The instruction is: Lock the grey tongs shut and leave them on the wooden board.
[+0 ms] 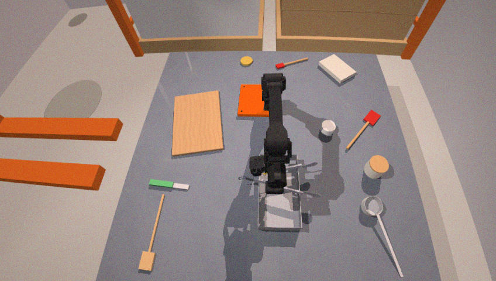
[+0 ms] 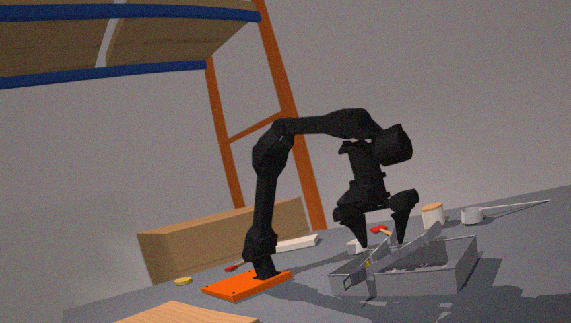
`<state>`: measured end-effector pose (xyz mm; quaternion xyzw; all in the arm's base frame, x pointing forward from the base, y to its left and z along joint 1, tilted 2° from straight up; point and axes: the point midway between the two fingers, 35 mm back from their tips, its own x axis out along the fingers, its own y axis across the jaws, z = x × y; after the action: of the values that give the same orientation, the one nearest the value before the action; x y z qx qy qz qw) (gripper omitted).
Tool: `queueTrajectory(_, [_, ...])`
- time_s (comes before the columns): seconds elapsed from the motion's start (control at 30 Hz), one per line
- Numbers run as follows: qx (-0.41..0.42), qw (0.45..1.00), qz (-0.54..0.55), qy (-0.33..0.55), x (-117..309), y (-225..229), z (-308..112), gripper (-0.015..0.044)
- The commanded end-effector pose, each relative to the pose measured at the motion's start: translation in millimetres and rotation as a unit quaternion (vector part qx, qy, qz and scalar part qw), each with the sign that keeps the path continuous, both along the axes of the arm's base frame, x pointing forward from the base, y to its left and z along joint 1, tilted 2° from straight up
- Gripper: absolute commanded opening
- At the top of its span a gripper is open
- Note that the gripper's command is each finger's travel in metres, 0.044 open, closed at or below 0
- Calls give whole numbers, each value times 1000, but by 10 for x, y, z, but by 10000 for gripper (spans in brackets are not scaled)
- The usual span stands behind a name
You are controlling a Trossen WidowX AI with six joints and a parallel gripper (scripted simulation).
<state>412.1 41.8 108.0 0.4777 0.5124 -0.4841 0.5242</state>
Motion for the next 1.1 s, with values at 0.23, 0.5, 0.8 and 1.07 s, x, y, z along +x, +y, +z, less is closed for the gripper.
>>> queueTrajectory(0.23, [2, 1000, -2, 2, 4, 3, -198, 440])
queueTrajectory(0.5, [2, 1000, -2, 2, 1, 1, -330, 440])
queueTrajectory(0.8, [2, 1000, -2, 2, -9, -2, -478, 440])
queueTrajectory(1.07, [2, 1000, -2, 2, -25, -6, -609, 440])
